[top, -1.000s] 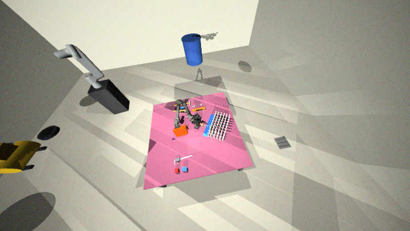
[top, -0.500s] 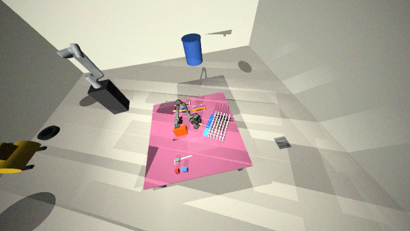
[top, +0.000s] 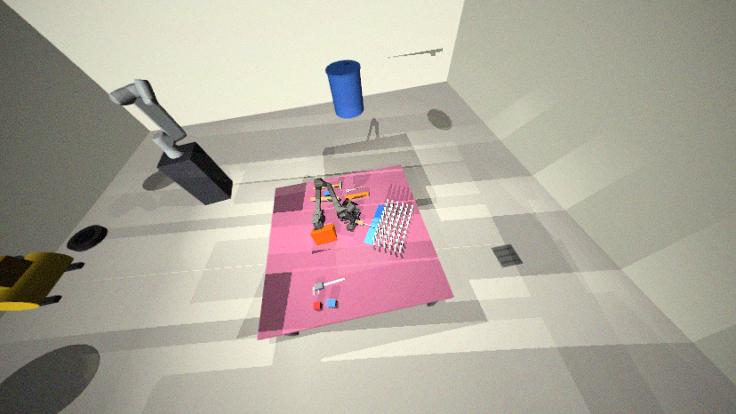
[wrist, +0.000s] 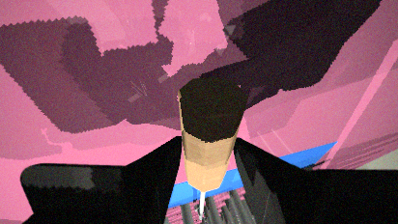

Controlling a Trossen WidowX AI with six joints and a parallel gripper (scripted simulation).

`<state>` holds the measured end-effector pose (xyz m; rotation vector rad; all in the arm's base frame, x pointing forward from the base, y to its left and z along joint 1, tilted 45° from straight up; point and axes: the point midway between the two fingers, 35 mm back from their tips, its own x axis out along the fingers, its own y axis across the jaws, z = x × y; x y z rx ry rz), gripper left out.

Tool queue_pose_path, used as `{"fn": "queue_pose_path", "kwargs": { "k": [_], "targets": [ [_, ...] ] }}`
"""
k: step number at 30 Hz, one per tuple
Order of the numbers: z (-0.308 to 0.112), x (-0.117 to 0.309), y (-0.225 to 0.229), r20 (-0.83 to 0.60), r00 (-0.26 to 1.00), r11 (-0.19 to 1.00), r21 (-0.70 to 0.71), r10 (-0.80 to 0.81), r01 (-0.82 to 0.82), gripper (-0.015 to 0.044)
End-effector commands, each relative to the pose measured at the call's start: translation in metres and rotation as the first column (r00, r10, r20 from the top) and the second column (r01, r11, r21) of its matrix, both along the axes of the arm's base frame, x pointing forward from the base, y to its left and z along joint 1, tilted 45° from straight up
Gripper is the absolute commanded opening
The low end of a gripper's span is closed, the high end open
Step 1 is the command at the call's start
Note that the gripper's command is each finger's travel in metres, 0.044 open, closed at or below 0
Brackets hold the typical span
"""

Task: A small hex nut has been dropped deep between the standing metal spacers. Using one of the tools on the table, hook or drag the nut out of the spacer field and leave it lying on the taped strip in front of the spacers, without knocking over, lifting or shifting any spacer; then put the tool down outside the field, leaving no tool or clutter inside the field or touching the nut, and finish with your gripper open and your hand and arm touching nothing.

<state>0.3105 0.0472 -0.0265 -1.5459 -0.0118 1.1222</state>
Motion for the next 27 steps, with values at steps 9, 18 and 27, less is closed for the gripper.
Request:
{"fn": "queue_pose_path", "kwargs": {
  "k": [9,18,27],
  "targets": [
    [0.002,-0.007,0.003,-0.004,1.0,1.0,-0.001,-0.008,0.008,0.0],
    [0.004,-0.011,0.005,-0.004,1.0,1.0,-0.001,-0.008,0.008,0.0],
    [0.006,-0.015,0.007,-0.004,1.0,1.0,-0.001,-0.008,0.008,0.0]
  ]
}}
